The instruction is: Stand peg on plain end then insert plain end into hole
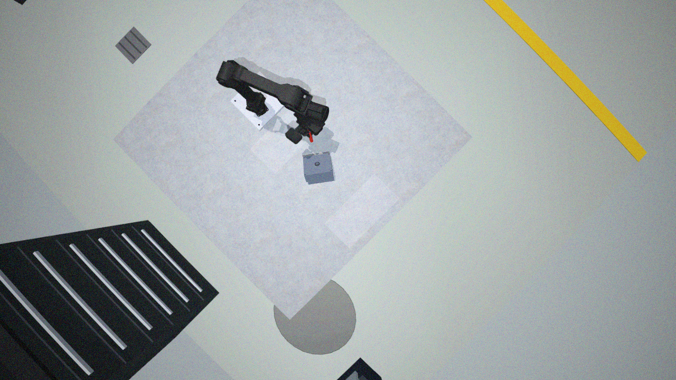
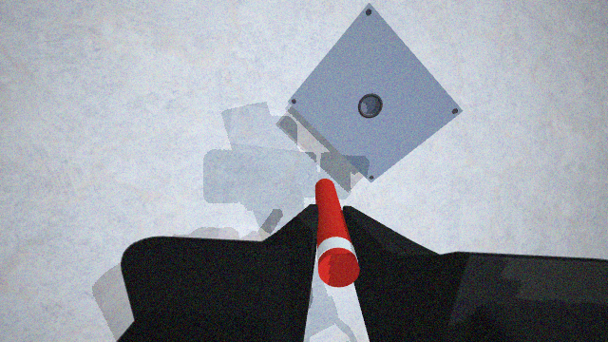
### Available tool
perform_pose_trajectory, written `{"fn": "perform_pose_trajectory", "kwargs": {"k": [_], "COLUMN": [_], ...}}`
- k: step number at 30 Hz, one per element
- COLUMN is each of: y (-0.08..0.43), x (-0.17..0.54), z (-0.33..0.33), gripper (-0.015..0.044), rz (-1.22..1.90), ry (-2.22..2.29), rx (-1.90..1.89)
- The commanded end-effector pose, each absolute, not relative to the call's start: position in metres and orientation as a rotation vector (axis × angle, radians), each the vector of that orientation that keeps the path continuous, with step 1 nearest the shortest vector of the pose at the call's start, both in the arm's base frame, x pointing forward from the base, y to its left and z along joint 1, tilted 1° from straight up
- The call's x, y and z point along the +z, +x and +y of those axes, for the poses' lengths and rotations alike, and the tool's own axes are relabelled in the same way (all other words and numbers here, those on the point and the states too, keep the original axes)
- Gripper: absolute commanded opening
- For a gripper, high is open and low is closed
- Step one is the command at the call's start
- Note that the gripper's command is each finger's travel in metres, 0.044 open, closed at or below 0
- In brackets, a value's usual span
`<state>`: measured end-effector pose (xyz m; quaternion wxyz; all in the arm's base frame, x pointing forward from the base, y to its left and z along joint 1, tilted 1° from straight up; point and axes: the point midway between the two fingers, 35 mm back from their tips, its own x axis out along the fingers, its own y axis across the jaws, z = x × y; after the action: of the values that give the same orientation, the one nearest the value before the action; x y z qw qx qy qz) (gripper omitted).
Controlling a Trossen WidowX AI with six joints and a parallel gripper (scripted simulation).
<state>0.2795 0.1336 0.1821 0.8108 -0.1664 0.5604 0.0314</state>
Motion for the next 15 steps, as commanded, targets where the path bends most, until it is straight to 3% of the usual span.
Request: {"fn": "perform_pose_trajectory", "kwargs": {"k": [1, 15], "y": [0.289, 0.316], "x": [0.188, 0.197], "z": [0.132, 0.124], "gripper": [0.0000, 0.0000], "rz": [1.162, 1.084], "ry": [-0.381, -0.452], "rx": [0.058, 0.023]}}
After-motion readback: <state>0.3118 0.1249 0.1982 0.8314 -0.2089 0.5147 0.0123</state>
